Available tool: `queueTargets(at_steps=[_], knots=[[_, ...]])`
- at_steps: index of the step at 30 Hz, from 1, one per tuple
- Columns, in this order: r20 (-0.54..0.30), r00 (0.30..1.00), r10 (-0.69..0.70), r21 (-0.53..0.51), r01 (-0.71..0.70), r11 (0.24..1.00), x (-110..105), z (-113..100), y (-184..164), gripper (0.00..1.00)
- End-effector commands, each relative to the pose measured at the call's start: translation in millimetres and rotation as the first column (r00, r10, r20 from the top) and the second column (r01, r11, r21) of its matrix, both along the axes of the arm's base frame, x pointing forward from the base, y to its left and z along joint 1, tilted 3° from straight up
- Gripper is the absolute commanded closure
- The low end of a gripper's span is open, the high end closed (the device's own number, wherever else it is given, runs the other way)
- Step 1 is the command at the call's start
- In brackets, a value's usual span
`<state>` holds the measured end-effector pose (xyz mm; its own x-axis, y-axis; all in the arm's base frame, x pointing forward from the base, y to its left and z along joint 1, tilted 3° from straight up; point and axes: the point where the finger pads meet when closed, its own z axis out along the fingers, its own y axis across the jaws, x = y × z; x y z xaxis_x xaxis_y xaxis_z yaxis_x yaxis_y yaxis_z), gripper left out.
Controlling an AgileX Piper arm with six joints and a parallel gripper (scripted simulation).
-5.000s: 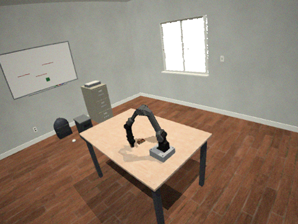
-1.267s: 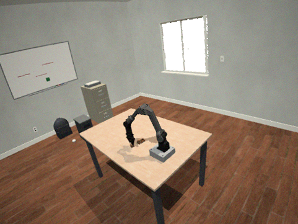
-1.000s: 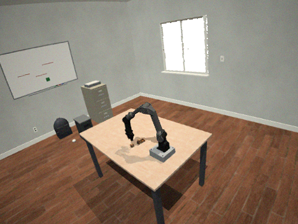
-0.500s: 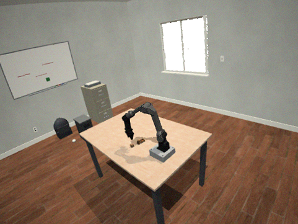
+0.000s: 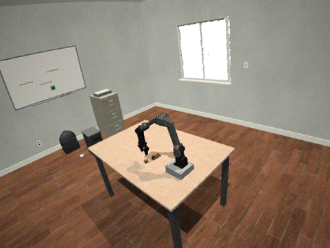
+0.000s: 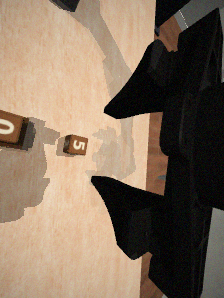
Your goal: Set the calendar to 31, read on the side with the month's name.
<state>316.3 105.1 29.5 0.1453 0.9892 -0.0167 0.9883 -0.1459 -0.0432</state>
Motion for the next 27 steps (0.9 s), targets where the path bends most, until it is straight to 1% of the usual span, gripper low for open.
queueTargets(at_steps=[1, 10, 13, 16, 18, 20, 22, 25, 27], knots=[[0.002, 1.0, -0.002, 0.0, 0.002, 1.0, 1, 0, -1, 0.0], [0.002, 0.999, 0.055, 0.002, -0.055, 0.999, 0, 1, -4, 0.0], [0.002, 0.99, 0.141, 0.006, -0.141, 0.99, 0, 1, -9, 0.0], [0.003, 0.963, 0.269, 0.012, -0.269, 0.963, 0, 1, -17, 0.0], [0.003, 0.928, 0.372, 0.017, -0.372, 0.928, -1, 1, -23, 0.0], [0.004, 0.875, 0.484, 0.022, -0.484, 0.875, -1, 1, -30, 0.0], [0.006, 0.803, 0.596, 0.027, -0.596, 0.803, -2, 1, -37, 0.0], [0.011, 0.663, 0.748, 0.035, -0.748, 0.663, -4, 1, -49, 0.0], [0.011, 0.663, 0.748, 0.035, -0.748, 0.663, -4, 1, -49, 0.0]])
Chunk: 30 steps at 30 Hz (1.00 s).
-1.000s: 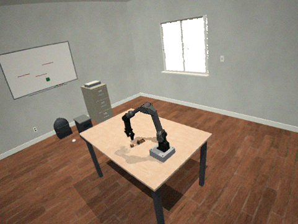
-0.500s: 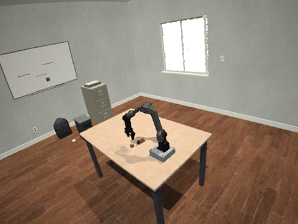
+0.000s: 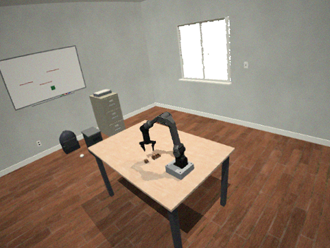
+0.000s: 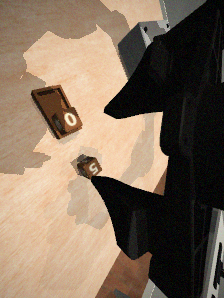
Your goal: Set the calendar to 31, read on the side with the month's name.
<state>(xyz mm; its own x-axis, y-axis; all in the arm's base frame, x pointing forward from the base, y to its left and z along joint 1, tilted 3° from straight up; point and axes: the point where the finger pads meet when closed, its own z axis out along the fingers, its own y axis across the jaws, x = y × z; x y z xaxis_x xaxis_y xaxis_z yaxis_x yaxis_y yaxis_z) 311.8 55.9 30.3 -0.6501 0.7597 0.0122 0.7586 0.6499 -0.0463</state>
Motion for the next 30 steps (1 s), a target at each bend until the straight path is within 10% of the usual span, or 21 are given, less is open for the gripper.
queueTargets(at_steps=[1, 11, 22, 23, 30], knots=[[0.001, 0.998, 0.061, 0.014, -0.061, 0.998, 0, 1, -4, 0.0], [0.003, 0.83, 0.558, 0.036, -0.558, 0.829, -7, 1, -32, 0.0], [0.003, 0.764, 0.645, 0.04, -0.645, 0.764, -9, 0, -38, 0.0], [0.003, 0.765, 0.645, 0.04, -0.644, 0.764, -9, 0, -38, 0.4], [0.003, 0.764, 0.645, 0.04, -0.644, 0.764, -9, 0, -38, 0.4]])
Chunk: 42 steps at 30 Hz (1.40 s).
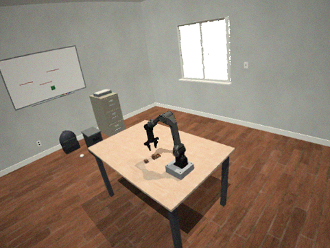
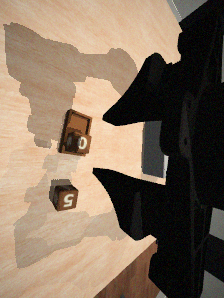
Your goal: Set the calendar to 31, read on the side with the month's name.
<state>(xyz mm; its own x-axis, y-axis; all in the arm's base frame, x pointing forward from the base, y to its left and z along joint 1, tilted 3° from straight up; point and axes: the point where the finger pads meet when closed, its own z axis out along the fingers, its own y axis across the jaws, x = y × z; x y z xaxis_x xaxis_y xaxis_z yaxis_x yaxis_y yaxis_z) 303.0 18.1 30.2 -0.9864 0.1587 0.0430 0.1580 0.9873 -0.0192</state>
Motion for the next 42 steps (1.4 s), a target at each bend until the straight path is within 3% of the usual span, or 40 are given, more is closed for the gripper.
queueTargets(at_steps=[1, 42], knots=[[0.003, 1.0, -0.002, 0.001, 0.002, 1.0, 0.1, 0.6, -0.1, 0.4], [-0.002, 1.0, 0.012, 0.002, -0.012, 1.0, -0.8, -5.4, -0.5, 0.4]])
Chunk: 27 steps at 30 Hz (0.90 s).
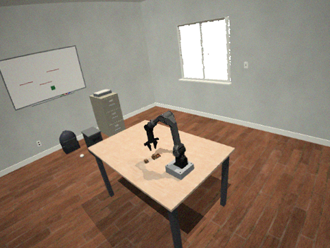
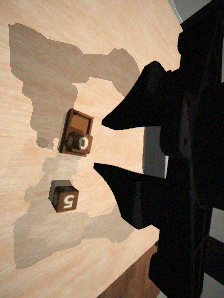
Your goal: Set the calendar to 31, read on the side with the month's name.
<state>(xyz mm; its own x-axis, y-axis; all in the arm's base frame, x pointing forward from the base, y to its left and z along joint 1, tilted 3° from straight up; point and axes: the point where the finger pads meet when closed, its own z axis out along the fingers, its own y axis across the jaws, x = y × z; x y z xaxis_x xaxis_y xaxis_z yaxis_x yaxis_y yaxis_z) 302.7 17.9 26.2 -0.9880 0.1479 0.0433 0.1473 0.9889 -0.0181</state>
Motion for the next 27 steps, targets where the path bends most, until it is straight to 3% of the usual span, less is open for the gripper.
queueTargets(at_steps=[1, 27], knots=[[-0.002, 1.0, 0.001, 0.001, -0.001, 1.0, -1, -2, 0, 0.4], [-0.002, 1.0, 0.001, 0.0, -0.001, 1.0, -2, -37, -3, 0.4]])
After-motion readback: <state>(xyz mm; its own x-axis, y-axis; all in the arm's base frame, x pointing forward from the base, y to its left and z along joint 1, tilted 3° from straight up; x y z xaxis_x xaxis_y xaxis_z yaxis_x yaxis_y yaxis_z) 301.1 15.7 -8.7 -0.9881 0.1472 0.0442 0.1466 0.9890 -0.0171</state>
